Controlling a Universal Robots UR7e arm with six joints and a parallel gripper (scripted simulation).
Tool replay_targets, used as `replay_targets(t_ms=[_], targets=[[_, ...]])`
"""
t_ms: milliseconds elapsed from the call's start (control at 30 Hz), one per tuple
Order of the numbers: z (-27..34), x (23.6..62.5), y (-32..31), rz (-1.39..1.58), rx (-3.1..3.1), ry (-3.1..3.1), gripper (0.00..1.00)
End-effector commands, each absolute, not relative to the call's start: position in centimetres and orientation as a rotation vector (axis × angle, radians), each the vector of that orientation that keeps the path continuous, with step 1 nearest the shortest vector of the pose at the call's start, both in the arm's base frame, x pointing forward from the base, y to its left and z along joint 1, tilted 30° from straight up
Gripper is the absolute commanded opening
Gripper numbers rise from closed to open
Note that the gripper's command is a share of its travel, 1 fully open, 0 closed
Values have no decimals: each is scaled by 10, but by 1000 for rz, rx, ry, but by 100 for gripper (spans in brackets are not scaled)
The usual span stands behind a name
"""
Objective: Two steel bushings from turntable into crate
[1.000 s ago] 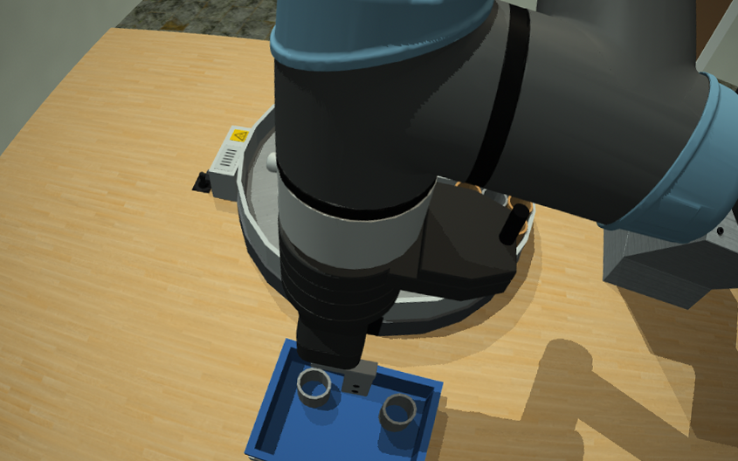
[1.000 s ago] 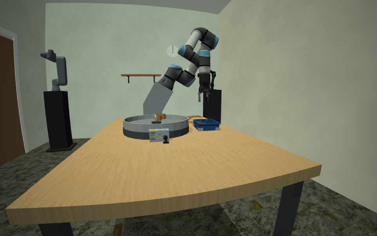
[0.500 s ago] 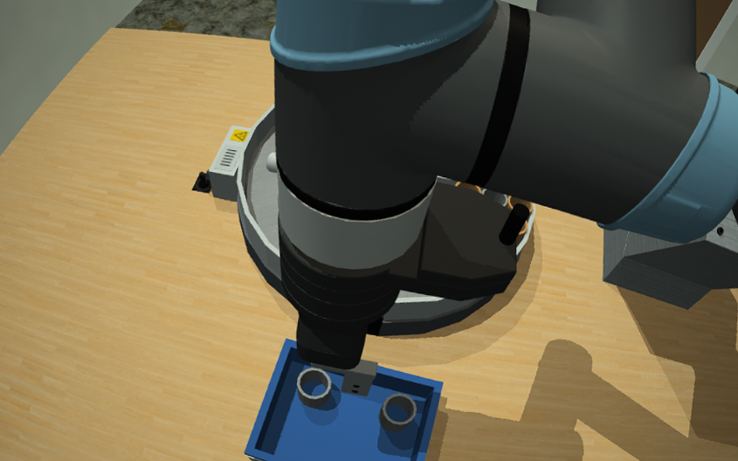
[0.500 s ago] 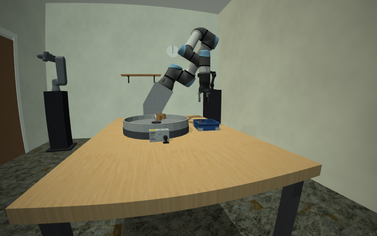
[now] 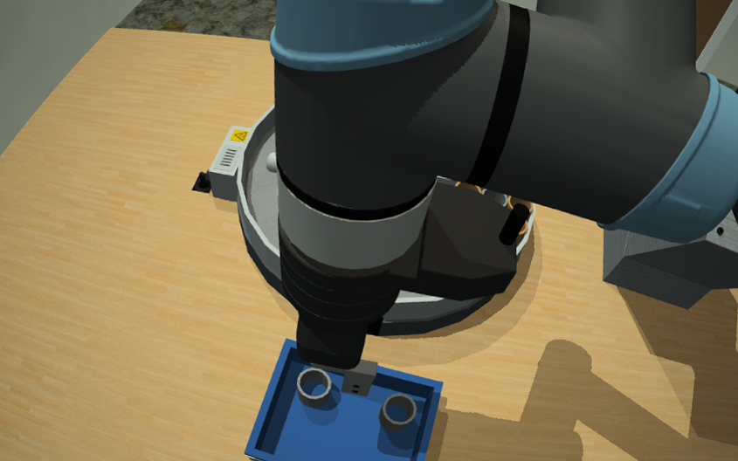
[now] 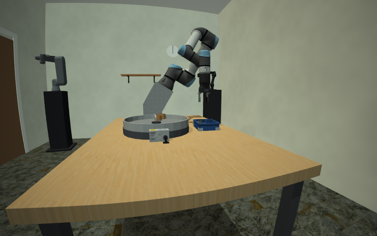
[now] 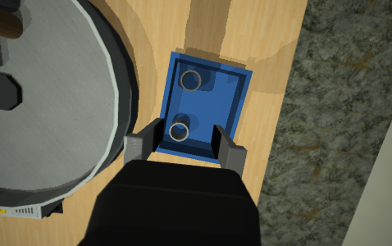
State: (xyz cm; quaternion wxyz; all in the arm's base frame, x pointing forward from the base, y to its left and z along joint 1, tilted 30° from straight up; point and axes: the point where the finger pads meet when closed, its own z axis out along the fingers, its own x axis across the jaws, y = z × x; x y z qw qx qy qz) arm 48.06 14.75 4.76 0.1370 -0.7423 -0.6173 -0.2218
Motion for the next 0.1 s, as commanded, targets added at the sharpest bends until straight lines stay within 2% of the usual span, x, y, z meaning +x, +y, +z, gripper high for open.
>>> replay_targets(t_ms=[0,67], targets=[[48,481,147,-643,-2149,-1787,100],[48,481,147,-643,-2149,-1787,100]])
